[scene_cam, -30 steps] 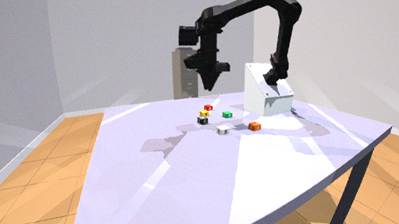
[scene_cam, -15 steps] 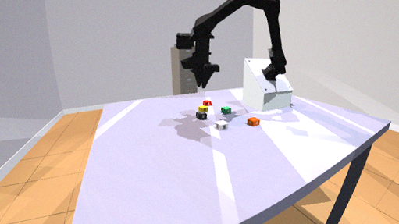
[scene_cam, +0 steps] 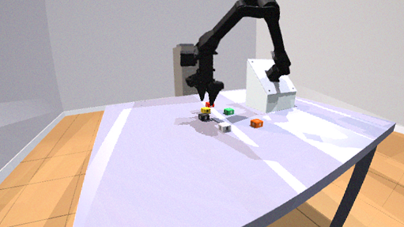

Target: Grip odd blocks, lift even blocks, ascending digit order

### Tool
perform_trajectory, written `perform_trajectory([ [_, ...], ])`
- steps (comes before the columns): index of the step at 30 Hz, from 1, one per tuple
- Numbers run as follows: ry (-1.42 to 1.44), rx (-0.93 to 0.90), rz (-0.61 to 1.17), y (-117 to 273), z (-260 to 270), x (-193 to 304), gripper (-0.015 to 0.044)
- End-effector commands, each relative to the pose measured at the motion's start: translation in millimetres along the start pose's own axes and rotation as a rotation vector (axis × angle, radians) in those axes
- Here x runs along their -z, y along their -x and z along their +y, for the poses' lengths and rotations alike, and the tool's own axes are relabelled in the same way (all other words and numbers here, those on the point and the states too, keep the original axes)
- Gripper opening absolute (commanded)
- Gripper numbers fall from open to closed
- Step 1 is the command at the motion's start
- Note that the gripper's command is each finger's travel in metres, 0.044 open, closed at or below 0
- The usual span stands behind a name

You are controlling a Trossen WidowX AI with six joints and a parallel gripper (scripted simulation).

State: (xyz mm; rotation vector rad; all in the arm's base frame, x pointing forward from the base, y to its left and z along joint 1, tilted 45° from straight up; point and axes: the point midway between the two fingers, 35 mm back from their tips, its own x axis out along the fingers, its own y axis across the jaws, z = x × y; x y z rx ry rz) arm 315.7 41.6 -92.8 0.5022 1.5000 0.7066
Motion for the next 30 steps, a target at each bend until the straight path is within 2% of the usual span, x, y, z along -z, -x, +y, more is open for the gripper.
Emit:
perform_trajectory([
  [1,-0.006,-0.006,0.002,-7.3,0.7,1.1,0.0400],
  [19,-0.006,-0.008,0.002,-33.4,1.5,1.7,0.0400],
  [30,-0.006,-0.008,0.002,-33.4,1.5,1.7,0.0120],
])
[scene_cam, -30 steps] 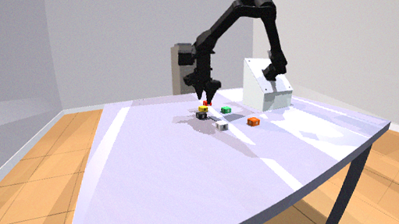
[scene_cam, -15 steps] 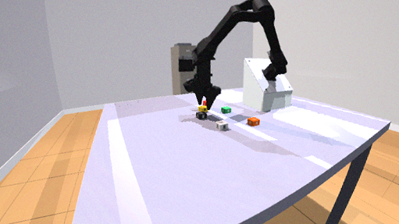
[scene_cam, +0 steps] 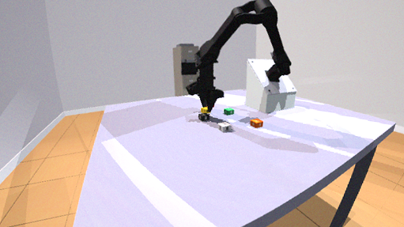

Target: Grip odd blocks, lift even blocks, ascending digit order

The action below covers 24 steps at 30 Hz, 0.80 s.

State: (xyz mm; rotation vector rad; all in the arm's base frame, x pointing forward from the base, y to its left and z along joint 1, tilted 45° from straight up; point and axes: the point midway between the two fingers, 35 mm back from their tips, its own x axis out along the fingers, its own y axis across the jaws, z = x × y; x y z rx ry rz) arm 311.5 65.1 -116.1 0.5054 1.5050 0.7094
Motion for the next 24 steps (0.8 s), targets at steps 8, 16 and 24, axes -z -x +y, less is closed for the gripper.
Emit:
perform_trajectory([
  [8,-0.004,-0.004,-0.003,-0.2,0.6,-0.4,0.0120],
  [16,-0.004,-0.004,-0.003,0.0,0.5,-0.4,0.0120],
  [24,-0.004,-0.003,-0.003,12.4,0.3,-0.5,0.0120],
])
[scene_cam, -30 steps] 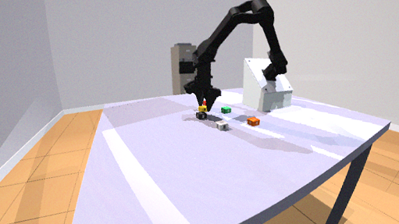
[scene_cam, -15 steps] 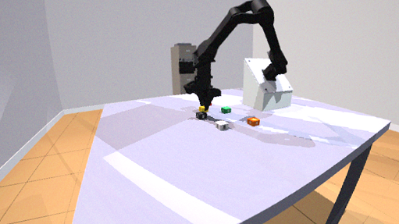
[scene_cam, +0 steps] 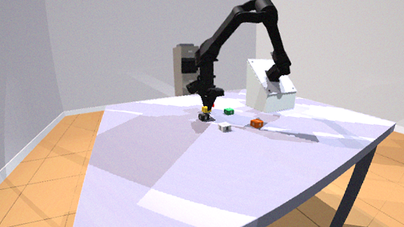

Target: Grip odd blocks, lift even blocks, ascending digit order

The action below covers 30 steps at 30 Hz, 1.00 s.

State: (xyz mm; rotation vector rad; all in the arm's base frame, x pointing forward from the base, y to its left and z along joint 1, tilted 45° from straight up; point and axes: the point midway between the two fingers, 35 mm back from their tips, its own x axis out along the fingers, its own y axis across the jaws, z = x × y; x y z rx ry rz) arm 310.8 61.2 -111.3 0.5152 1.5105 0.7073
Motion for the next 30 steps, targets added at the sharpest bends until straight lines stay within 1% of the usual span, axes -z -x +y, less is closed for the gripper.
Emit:
perform_trajectory([
  [1,0.005,0.001,-0.006,7.8,-0.3,-1.5,0.0120],
  [16,0.005,0.001,-0.006,8.6,-0.3,-1.5,0.0120],
  [25,0.005,0.000,-0.005,-5.2,-0.1,-1.5,0.0120],
  [30,0.005,0.000,-0.005,-6.3,-0.1,-1.4,0.0120],
])
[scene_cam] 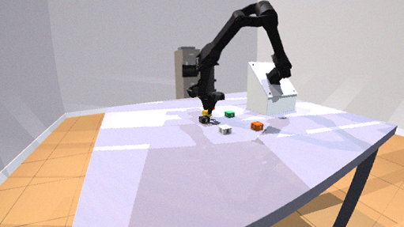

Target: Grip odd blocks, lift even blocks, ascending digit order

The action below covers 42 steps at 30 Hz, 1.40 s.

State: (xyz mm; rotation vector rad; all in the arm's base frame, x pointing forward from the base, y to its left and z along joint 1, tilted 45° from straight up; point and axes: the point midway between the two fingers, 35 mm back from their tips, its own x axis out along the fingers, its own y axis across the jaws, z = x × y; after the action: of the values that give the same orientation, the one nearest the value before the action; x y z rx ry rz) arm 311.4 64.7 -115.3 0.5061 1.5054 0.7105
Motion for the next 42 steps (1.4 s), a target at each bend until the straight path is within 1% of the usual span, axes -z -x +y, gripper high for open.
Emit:
perform_trajectory([
  [1,-0.004,-0.003,-0.003,-1.1,0.3,-0.5,0.0120],
  [6,-0.004,-0.003,-0.003,-1.1,0.3,-0.5,0.0120],
  [16,-0.004,-0.003,-0.003,-1.1,0.3,-0.5,0.0383],
  [17,-0.004,-0.003,-0.003,-1.1,0.3,-0.5,0.0400],
  [20,-0.004,-0.003,-0.004,1.8,0.1,-0.6,0.0400],
  [23,-0.004,-0.001,-0.004,32.5,-0.3,-0.7,0.0400],
  [27,-0.004,-0.001,-0.004,35.4,-0.3,-0.6,0.0400],
  [29,-0.005,0.002,-0.005,48.7,-1.3,-2.1,0.0348],
  [32,-0.005,0.005,-0.005,103.3,-2.0,-2.0,0.0269],
  [33,-0.004,0.004,-0.004,113.5,-1.4,-1.0,0.0242],
  [37,-0.004,0.003,-0.003,116.8,-1.1,-0.5,0.0137],
  [38,-0.004,0.003,-0.003,116.8,-1.1,-0.5,0.0120],
  [42,-0.004,0.003,-0.003,116.8,-1.1,-0.5,0.0120],
])
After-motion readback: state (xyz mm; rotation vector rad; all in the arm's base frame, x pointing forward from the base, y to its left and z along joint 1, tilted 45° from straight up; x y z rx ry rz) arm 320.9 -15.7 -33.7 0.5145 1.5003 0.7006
